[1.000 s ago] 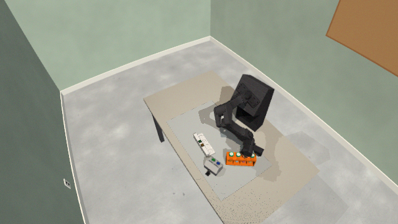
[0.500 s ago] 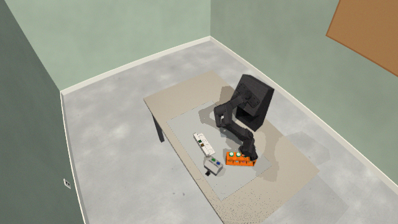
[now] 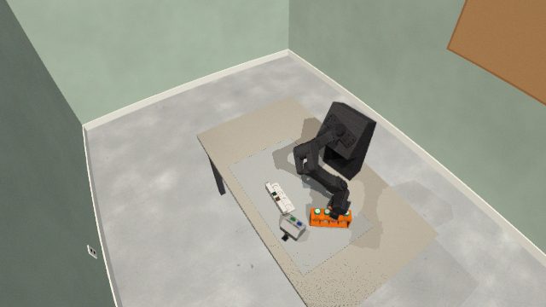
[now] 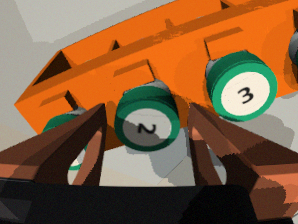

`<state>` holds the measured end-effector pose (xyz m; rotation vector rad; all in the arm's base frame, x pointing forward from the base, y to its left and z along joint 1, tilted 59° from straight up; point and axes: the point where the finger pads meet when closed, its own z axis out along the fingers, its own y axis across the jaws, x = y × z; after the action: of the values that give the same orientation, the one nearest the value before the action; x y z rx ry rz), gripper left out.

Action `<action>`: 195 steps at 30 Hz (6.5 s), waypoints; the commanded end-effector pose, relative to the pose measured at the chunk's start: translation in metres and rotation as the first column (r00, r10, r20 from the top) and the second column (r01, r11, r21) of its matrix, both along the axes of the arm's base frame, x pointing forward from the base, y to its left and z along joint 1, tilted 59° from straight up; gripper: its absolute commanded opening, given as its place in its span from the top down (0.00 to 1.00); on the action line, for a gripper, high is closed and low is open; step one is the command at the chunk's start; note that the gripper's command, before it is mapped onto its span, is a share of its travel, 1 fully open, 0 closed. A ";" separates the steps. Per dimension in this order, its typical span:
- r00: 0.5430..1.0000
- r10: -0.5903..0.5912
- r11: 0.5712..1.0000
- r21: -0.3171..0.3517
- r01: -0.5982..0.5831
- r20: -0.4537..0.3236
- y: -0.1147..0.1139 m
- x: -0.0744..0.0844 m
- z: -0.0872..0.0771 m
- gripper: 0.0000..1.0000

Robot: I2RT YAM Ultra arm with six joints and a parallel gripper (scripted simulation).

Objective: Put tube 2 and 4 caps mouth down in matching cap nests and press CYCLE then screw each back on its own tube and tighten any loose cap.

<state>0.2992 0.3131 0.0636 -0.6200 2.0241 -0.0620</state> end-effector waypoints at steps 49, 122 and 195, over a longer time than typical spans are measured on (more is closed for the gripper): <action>0.745 -0.362 0.210 0.730 0.650 -0.560 0.001 -0.002 0.002 1.00; 0.633 0.717 -0.110 -0.945 -0.310 -0.291 0.001 -0.003 0.002 1.00; 0.996 0.082 0.990 -0.116 -0.078 0.028 0.002 -0.009 0.006 1.00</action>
<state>0.2922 0.3114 0.0671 -0.7643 1.9802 -0.1494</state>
